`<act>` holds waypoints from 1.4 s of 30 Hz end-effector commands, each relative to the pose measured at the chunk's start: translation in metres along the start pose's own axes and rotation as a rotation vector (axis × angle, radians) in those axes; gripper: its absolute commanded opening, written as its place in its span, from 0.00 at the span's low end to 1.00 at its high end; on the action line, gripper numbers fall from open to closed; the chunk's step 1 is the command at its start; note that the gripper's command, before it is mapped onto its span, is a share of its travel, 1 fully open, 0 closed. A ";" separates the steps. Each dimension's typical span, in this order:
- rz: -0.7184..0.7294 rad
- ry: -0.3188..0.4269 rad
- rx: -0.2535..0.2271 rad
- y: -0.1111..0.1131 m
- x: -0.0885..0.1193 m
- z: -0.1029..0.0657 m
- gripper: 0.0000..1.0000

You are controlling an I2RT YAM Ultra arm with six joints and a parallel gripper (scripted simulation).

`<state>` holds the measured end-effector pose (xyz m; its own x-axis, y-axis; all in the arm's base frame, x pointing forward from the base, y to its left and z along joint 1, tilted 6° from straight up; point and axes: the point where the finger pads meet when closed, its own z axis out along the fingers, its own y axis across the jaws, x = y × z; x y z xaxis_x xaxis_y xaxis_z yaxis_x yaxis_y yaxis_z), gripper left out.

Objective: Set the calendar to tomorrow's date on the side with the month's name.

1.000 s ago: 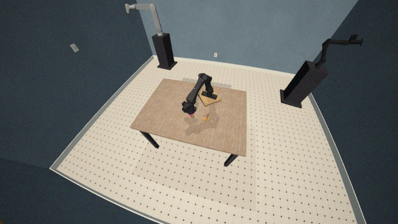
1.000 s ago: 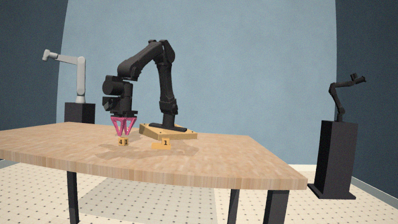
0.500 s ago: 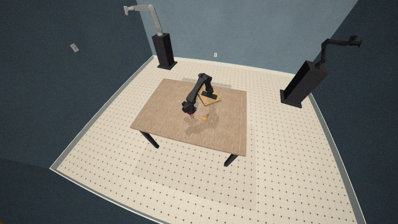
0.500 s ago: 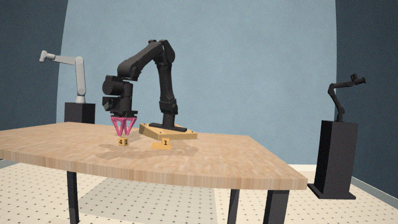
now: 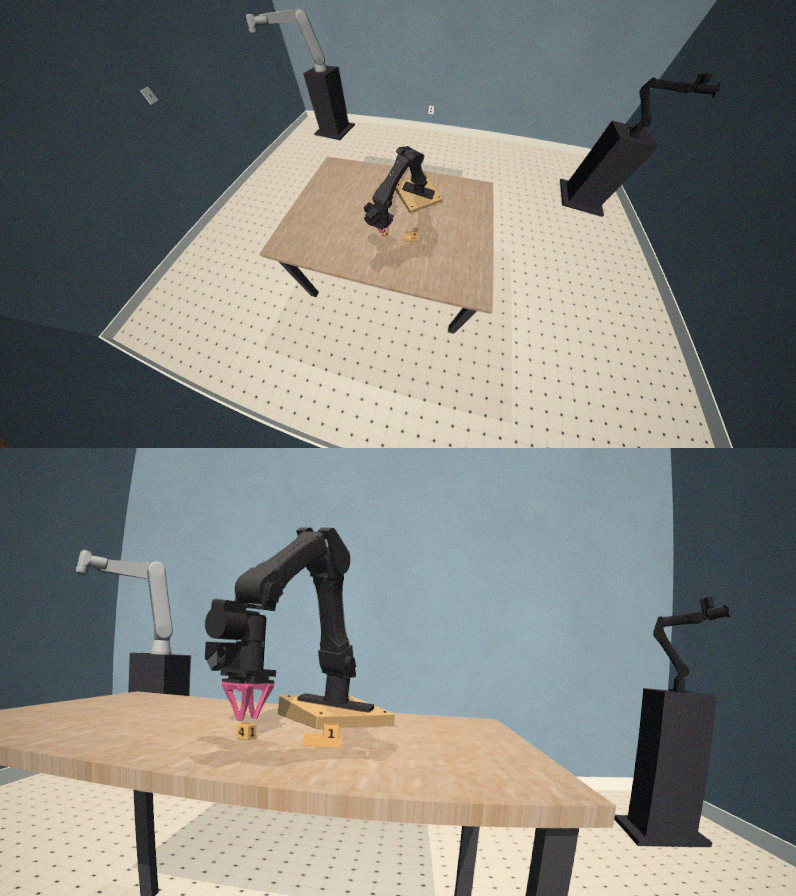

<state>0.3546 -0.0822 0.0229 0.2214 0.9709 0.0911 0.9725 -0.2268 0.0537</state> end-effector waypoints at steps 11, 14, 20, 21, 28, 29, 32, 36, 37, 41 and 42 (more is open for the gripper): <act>0.001 -0.007 -0.002 -0.002 0.000 -0.002 0.45; 0.001 -0.007 -0.002 -0.002 0.000 -0.002 0.45; 0.001 -0.007 -0.002 -0.002 0.000 -0.002 0.45; 0.001 -0.007 -0.002 -0.002 0.000 -0.002 0.45; 0.001 -0.007 -0.002 -0.002 0.000 -0.002 0.45; 0.001 -0.007 -0.002 -0.002 0.000 -0.002 0.45; 0.001 -0.007 -0.002 -0.002 0.000 -0.002 0.45; 0.001 -0.007 -0.003 -0.002 0.000 -0.003 0.45; 0.001 -0.007 -0.005 -0.002 0.000 -0.004 0.45; 0.000 -0.009 -0.037 0.008 -0.001 -0.020 0.45; 0.001 -0.009 -0.037 0.008 -0.002 -0.022 0.45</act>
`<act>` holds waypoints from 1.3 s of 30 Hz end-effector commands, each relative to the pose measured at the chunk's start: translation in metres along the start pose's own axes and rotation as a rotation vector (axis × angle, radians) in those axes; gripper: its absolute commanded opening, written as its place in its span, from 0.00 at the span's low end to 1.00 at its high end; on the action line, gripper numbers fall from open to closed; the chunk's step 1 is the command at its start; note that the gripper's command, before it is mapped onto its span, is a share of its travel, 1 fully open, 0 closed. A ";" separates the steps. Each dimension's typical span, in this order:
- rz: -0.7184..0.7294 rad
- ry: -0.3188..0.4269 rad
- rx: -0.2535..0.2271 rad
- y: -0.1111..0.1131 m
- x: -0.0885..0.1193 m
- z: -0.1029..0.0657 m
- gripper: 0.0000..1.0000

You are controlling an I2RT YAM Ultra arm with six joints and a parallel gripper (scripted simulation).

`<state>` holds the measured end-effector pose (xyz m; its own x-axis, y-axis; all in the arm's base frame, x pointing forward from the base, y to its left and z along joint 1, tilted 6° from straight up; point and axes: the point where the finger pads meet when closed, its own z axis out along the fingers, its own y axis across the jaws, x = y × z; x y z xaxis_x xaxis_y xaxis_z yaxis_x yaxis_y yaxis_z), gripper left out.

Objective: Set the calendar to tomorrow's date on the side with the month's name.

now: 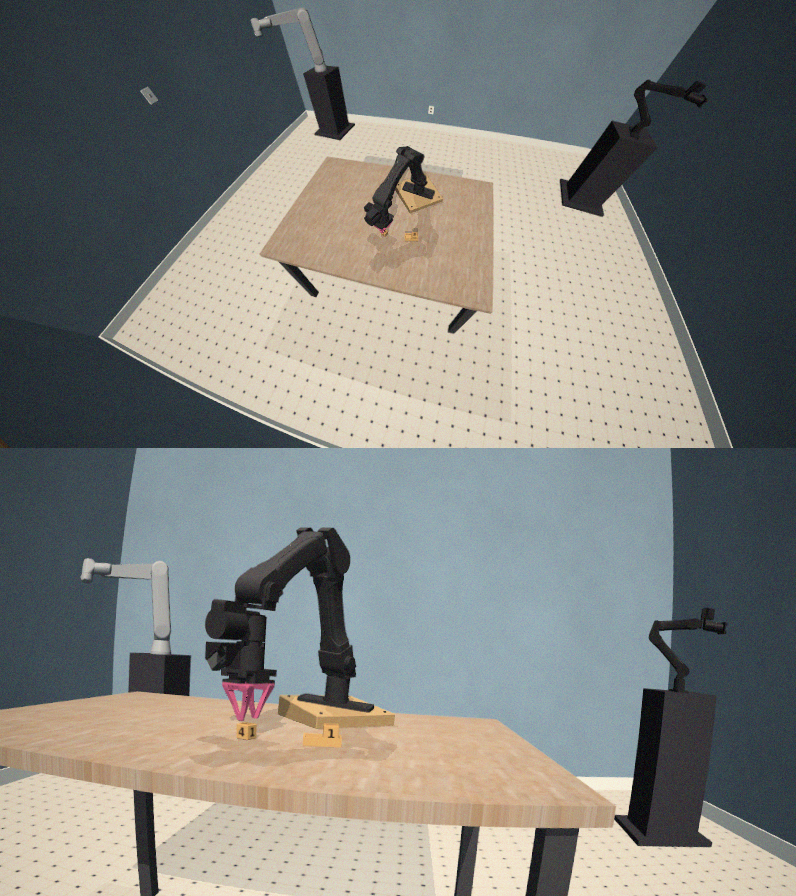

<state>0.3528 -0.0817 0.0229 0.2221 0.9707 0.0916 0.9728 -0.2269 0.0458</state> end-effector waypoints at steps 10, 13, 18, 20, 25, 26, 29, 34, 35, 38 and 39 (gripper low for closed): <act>0.001 -0.009 -0.046 0.008 -0.004 -0.051 0.45; 0.001 -0.009 -0.046 0.007 -0.003 -0.058 0.45; 0.002 -0.009 -0.041 0.006 -0.003 -0.062 0.45; 0.004 -0.008 -0.032 0.003 -0.003 -0.059 0.45; -0.004 -0.041 -0.022 0.003 0.003 -0.057 0.45; -0.004 -0.064 -0.017 0.002 0.003 -0.055 0.45; -0.002 -0.156 -0.003 0.002 0.004 -0.050 0.45; -0.003 -0.266 -0.003 0.003 0.005 -0.048 0.45; -0.003 -0.270 -0.003 0.003 0.005 -0.048 0.45; 0.007 -0.271 -0.003 0.003 0.001 -0.048 0.45; 0.017 -0.273 -0.003 0.003 -0.002 -0.049 0.45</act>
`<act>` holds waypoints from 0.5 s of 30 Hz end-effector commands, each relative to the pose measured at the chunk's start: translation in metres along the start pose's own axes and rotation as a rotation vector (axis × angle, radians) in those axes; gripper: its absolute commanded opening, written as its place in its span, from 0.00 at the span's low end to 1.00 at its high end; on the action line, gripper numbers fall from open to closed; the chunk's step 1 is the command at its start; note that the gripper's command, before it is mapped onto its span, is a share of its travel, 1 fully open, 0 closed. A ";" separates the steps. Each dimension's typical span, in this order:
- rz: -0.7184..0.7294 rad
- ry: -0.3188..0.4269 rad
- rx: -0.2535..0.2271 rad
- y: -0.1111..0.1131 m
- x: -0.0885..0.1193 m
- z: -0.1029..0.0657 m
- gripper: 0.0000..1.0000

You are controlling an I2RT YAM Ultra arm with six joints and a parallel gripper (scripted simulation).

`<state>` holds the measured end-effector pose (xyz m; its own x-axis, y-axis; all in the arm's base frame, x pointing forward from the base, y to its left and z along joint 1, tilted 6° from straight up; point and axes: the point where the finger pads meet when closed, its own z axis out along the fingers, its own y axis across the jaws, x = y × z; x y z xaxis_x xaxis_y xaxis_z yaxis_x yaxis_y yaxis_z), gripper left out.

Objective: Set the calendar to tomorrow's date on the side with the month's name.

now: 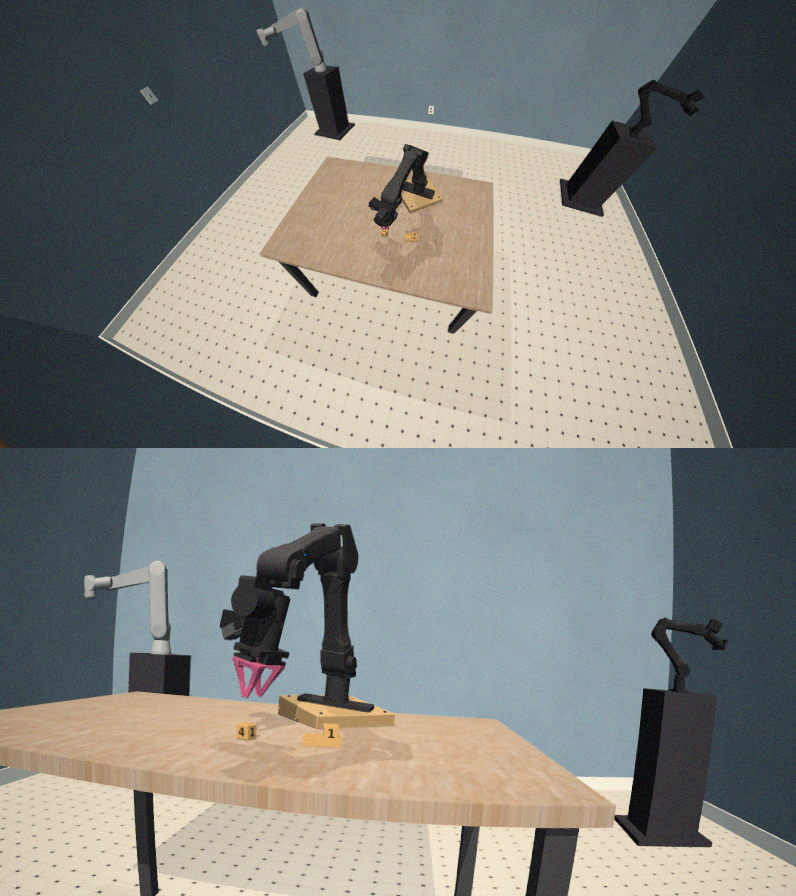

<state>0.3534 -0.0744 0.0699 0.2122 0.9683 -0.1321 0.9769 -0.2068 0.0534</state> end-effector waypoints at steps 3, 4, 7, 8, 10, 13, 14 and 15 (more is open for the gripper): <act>0.019 -0.079 0.004 0.004 -0.007 -0.001 0.45; 0.019 -0.101 0.006 0.003 -0.007 -0.001 0.45; 0.020 -0.194 0.010 0.003 -0.006 0.000 0.45; 0.019 -0.225 0.008 0.003 -0.005 -0.001 0.45; 0.018 -0.277 0.004 0.004 -0.005 -0.001 0.45; 0.020 -0.307 -0.008 0.005 -0.005 -0.005 0.45; 0.042 -0.303 -0.027 0.006 -0.011 -0.012 0.45; 0.042 -0.303 -0.027 0.006 -0.011 -0.012 0.45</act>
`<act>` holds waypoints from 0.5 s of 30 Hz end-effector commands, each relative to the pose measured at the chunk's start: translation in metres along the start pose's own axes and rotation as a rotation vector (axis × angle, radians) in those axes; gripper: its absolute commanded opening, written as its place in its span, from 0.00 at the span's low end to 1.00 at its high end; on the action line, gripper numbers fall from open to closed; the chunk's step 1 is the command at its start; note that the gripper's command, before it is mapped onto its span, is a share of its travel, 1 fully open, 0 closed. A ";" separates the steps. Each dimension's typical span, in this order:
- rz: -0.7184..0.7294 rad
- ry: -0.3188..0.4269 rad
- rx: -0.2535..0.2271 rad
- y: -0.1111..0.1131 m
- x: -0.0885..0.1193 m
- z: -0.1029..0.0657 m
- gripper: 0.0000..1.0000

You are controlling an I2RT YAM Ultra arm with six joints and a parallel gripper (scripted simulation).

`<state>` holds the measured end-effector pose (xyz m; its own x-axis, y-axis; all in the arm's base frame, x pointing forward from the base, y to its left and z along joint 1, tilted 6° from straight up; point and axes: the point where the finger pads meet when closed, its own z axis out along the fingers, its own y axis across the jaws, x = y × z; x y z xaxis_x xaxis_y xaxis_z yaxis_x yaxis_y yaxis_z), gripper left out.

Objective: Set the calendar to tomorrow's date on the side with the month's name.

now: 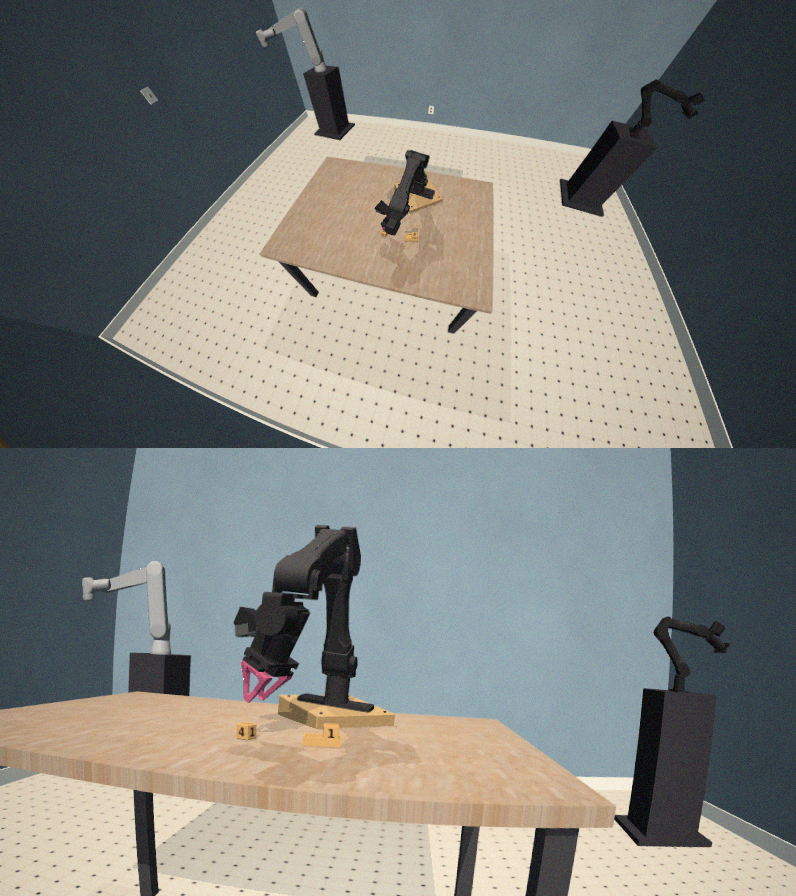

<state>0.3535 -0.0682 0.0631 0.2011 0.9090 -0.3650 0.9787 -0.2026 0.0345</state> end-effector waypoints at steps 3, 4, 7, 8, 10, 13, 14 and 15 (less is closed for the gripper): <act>0.053 -0.069 -0.026 0.006 -0.021 -0.010 0.45; 0.029 -0.083 -0.011 0.005 -0.013 -0.005 0.45; 0.032 -0.150 -0.003 0.004 -0.012 -0.004 0.45; 0.032 -0.182 -0.002 0.004 -0.012 -0.003 0.45; 0.032 -0.246 -0.003 0.004 -0.011 -0.004 0.45; 0.030 -0.314 -0.010 0.005 -0.010 -0.004 0.45; 0.030 -0.324 -0.011 0.005 -0.010 -0.005 0.45; 0.029 -0.329 -0.012 0.005 -0.010 -0.005 0.45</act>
<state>0.3550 -0.0667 0.0572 0.1825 0.7951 -0.5784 0.9782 -0.2062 0.0251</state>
